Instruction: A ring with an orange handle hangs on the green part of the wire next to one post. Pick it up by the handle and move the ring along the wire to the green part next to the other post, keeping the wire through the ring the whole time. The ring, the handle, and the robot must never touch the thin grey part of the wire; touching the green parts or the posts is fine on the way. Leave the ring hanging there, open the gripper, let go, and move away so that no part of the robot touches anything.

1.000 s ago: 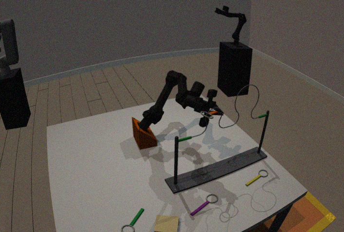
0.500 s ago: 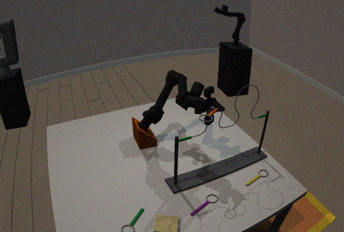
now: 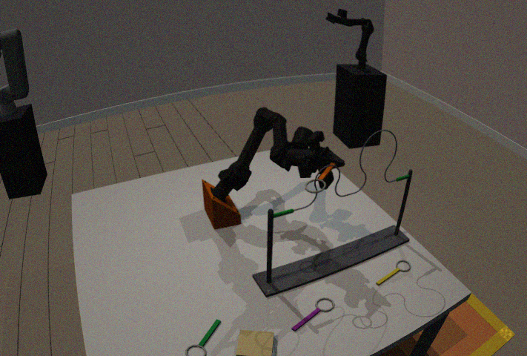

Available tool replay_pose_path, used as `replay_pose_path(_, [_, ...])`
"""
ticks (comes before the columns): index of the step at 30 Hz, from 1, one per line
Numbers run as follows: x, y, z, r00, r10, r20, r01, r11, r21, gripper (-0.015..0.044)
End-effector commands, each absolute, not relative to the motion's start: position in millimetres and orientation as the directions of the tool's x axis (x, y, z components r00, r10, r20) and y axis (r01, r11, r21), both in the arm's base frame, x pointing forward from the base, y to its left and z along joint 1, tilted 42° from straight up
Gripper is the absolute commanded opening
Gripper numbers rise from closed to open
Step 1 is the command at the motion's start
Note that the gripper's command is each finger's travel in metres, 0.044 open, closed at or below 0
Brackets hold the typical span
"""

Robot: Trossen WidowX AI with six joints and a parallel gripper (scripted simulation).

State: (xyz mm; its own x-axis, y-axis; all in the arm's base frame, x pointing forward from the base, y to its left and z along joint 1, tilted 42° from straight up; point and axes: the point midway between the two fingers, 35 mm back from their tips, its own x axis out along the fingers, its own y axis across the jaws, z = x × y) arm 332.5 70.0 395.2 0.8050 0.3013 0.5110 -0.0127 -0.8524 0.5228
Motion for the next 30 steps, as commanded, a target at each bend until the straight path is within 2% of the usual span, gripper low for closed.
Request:
replay_pose_path(1, [332.5,70.1,394.8,0.808,0.284,0.517,-0.011,-0.869,0.494,-0.015])
replay_pose_path(11, [330.9,81.9,388.9,0.805,0.299,0.513,-0.015,-0.853,0.521,-0.015])
replay_pose_path(30, [327.0,121.8,349.0,0.786,0.449,0.425,-0.064,-0.625,0.778,-0.015])
